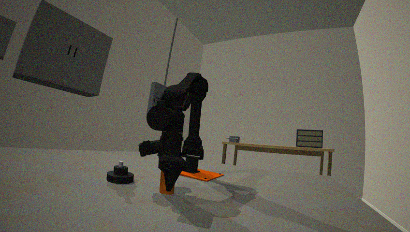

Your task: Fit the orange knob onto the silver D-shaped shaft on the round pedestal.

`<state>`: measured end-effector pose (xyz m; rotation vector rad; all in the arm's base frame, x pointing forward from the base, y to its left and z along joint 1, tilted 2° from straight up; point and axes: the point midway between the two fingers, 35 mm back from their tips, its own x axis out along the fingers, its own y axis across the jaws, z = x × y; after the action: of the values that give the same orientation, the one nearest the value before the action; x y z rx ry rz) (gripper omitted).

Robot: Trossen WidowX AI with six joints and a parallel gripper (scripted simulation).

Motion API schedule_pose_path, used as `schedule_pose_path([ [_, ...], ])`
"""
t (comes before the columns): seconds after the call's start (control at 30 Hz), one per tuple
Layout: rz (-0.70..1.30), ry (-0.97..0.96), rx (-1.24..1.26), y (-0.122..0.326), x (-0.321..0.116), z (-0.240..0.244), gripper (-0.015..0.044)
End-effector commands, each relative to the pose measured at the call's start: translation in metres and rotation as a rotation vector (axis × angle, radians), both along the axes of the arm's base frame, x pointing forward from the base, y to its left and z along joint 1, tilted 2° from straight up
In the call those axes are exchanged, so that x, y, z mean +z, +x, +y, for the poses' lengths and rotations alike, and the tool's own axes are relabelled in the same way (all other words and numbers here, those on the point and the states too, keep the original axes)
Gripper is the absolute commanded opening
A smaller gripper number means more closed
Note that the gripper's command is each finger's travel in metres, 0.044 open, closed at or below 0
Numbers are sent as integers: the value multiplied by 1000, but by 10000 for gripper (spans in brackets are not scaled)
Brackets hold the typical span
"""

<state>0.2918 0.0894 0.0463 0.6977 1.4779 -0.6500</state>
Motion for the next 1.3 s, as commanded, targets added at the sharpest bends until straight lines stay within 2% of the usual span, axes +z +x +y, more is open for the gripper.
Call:
schedule_pose_path([
  [0.0, -16, 2, -1, 5, 37, 0, 345],
  [0.07, -17, 1, -2, 2, 67, -1, 398],
  [0.13, -17, 1, -3, 1, 78, -2, 440],
  [1.27, -17, 1, -3, 4, 30, 0, 440],
])
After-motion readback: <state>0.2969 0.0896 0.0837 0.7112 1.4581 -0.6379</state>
